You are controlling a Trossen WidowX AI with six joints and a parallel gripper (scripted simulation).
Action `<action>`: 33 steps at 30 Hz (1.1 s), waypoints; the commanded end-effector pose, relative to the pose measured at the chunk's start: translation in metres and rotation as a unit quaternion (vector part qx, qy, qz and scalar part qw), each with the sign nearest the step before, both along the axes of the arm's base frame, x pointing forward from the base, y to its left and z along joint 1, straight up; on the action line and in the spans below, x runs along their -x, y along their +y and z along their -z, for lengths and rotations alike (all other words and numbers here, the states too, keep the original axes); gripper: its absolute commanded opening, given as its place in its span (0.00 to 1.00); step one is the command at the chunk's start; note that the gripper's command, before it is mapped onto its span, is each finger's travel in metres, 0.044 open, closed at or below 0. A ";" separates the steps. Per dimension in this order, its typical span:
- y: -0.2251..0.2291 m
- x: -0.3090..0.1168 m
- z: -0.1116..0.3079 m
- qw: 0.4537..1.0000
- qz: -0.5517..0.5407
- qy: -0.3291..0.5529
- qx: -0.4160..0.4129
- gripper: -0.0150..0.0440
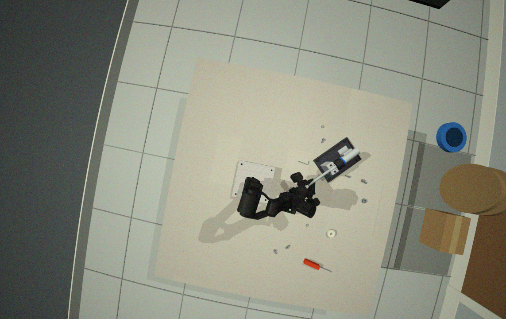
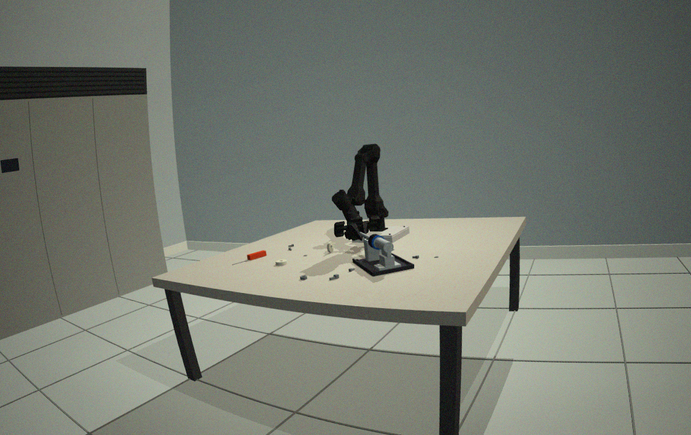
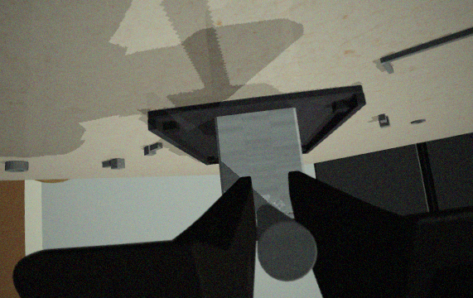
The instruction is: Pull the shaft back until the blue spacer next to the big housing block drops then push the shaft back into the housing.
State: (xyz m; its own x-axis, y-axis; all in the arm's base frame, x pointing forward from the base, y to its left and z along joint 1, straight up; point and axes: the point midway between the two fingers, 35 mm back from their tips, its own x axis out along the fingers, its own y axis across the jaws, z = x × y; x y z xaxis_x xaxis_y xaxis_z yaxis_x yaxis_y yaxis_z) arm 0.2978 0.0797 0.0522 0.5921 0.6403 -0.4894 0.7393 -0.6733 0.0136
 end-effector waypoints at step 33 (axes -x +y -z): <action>-0.003 0.003 0.000 1.000 -0.001 -0.001 0.001 0.25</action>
State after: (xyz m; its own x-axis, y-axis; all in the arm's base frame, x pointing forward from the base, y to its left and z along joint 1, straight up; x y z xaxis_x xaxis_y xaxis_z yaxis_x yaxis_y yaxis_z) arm 0.2952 0.0769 0.0521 0.5918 0.6403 -0.4896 0.7394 -0.6731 0.0135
